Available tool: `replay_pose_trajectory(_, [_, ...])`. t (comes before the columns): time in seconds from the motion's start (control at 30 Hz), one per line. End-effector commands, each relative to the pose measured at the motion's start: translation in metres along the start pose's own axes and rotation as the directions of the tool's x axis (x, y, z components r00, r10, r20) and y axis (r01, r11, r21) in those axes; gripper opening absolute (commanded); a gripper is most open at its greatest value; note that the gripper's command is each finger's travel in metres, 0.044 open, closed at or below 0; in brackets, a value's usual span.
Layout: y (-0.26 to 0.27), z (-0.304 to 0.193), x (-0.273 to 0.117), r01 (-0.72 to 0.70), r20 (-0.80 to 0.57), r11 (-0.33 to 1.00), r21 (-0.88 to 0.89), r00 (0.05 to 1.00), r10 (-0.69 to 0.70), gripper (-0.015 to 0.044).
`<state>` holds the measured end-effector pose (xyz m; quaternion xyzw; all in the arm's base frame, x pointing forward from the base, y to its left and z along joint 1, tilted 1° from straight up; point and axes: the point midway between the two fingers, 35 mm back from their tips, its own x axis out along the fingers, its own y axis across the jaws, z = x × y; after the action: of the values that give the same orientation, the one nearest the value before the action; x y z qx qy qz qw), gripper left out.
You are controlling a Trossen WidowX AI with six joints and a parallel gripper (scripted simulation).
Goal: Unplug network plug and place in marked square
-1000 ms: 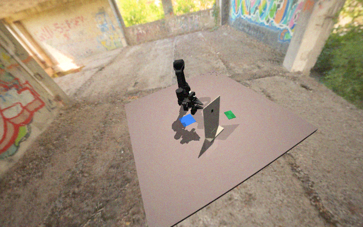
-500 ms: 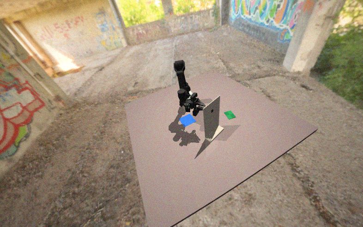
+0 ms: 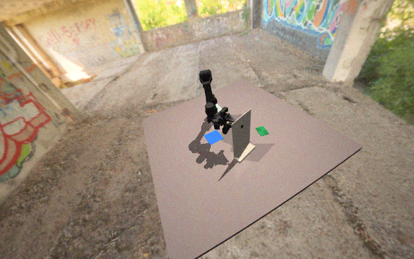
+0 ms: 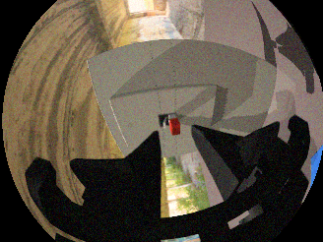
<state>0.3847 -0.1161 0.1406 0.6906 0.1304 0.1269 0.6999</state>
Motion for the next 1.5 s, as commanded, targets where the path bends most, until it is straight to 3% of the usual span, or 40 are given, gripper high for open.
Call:
replay_pose_trajectory(0.0, [0.0009, 0.0033, 0.0079, -0.002, 0.003, 1.000, 0.003, 1.000, 0.002, 0.0156])
replay_pose_trajectory(0.23, [0.0010, 0.0045, 0.0153, -0.003, 0.003, 1.000, 0.003, 1.000, 0.003, 0.0156])
replay_pose_trajectory(1.0, [0.0010, 0.0045, 0.0153, -0.003, 0.003, 1.000, 0.003, 1.000, 0.003, 0.0003])
replay_pose_trajectory(1.47, [0.0008, 0.0023, 0.0093, -0.003, 0.003, 1.000, 0.003, 1.000, 0.003, 0.0000])
